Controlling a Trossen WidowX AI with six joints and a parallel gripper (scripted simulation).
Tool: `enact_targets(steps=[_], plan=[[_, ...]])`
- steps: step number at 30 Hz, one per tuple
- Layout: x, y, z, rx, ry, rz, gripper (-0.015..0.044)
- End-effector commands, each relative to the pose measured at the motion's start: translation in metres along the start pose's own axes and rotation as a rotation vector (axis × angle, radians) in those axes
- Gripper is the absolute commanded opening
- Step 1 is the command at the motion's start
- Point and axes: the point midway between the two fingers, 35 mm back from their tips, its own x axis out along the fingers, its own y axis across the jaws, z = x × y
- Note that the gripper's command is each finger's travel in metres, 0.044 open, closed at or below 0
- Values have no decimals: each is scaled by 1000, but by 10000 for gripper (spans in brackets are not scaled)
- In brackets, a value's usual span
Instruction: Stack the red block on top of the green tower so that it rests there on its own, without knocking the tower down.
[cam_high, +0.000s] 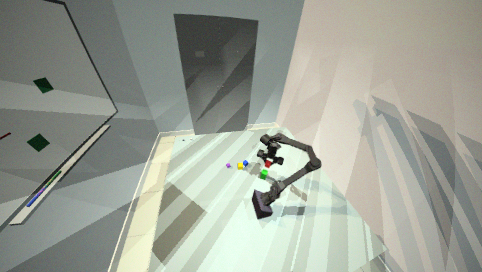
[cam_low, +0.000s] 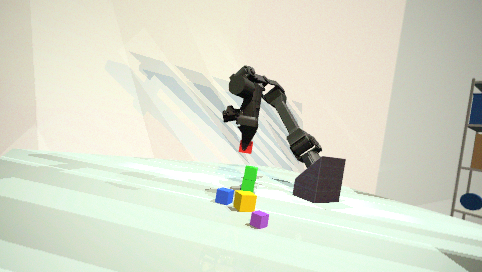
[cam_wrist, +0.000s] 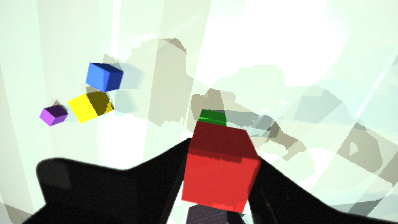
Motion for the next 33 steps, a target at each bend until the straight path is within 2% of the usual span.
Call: enact_targets(steps=[1, 5, 14, 23, 33], plan=[[1, 3, -20, -6, 6, -6, 0], [2, 5, -33, -2, 5, -8, 0], [13, 4, -28, -2, 4, -8, 0], [41, 4, -28, -1, 3, -9, 0], [41, 4, -28, -1, 3, -9, 0]])
